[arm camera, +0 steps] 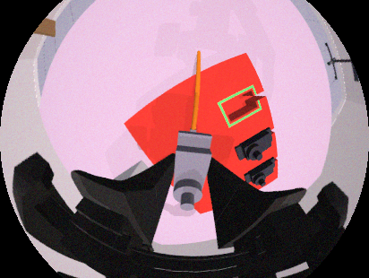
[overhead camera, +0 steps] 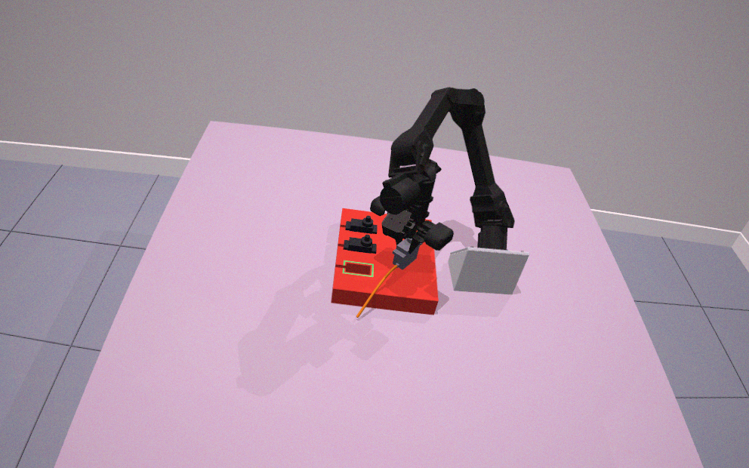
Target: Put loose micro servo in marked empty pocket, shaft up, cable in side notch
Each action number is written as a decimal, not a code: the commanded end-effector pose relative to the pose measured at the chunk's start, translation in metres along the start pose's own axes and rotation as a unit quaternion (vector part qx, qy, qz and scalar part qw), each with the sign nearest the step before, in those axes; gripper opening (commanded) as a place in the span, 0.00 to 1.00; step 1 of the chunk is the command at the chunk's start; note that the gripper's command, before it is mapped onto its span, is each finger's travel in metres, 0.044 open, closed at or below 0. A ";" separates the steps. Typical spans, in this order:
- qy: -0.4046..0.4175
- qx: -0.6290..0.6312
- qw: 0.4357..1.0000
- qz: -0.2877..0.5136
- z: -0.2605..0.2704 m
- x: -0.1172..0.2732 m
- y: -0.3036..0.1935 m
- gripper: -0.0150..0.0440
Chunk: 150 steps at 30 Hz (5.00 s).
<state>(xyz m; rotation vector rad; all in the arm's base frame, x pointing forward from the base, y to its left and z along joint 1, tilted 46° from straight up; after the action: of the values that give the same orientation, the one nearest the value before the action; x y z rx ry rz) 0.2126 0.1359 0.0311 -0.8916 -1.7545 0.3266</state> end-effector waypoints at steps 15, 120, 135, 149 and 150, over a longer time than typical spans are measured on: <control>0.002 -0.299 0.954 -0.001 0.000 0.000 0.001 0.25; -0.001 -0.452 0.892 -0.002 -0.100 -0.047 0.048 0.25; -0.001 -0.452 0.892 -0.002 -0.100 -0.060 0.048 0.25; -0.002 -0.452 0.892 -0.002 -0.100 -0.069 0.048 0.30; -0.001 -0.452 0.892 -0.002 -0.100 -0.068 0.048 0.34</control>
<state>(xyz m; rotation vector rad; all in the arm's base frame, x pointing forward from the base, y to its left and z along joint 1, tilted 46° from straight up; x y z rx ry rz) 0.3318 0.1002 -0.0086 -1.5266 -1.9033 -0.5629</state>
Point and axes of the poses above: the point midway between the two fingers, 35 mm back from their tips, its own x axis back along the fingers, its own z axis across the jaws, y = z × x, the point moved 3 cm from there along x, back along the fingers, and after that the axes turned 10 degrees about x, right-handed, at the moved point
